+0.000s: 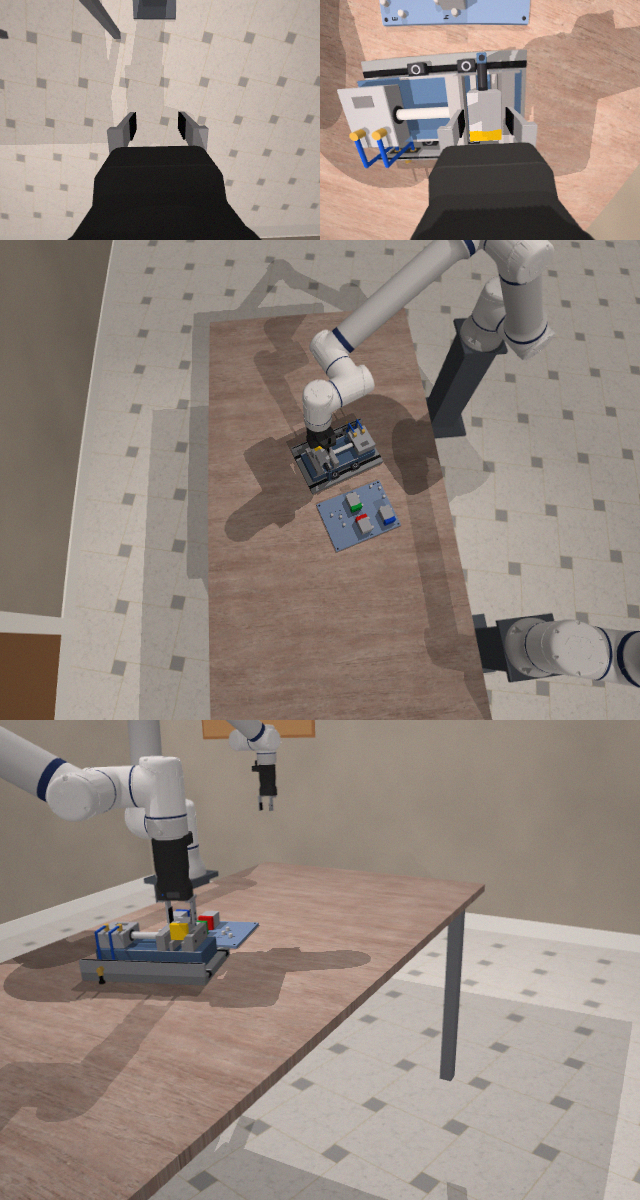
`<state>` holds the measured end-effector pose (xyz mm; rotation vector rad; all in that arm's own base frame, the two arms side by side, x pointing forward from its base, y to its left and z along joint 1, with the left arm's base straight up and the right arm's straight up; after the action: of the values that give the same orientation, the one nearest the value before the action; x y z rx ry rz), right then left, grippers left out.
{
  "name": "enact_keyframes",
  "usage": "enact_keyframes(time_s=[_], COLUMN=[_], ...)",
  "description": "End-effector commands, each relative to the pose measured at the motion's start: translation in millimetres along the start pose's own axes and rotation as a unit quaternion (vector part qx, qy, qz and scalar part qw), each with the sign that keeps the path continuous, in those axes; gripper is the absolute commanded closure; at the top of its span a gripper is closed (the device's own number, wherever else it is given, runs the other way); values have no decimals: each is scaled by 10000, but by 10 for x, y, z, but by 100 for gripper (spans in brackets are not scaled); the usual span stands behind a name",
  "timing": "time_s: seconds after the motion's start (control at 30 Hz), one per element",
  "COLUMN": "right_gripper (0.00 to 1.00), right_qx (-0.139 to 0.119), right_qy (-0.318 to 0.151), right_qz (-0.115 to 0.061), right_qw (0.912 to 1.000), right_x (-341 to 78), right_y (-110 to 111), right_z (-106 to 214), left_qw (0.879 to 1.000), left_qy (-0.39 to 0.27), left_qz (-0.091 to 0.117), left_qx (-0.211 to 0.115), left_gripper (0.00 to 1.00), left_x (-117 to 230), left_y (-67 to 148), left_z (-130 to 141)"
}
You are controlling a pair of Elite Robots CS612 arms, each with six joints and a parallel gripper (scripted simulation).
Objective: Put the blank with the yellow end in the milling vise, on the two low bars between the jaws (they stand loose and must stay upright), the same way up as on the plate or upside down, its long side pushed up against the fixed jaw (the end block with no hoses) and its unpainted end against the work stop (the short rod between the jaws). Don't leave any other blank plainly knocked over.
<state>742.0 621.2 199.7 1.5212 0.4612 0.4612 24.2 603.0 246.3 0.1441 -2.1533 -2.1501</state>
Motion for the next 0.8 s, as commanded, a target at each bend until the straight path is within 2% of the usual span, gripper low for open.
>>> enact_keyframes(time_s=[0.0,0.77], right_gripper=[0,0], right_qx=[0,0], right_qy=[0,0], right_qz=[10,10], right_qw=[10000,10000], right_x=[5,5], right_y=[16,63], right_z=[0,0], left_qw=[10000,10000], left_qy=[0,0], left_qz=[-3,-3], left_qx=[-7,-7], left_gripper=[0,0], left_x=[-2,-2], left_y=[7,7], left_z=[4,4])
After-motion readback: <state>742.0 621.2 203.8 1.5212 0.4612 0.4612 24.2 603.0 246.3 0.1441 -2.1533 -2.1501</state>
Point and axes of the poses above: on each arm, the point where the finger pads meet when closed, its own y axis back along the fingers, its own x axis across the jaws, z = x × y, the point moved 7 cm from there along y, back along the fingers, and after that the axes turned 10 degrees about y, right-handed, at the moved point
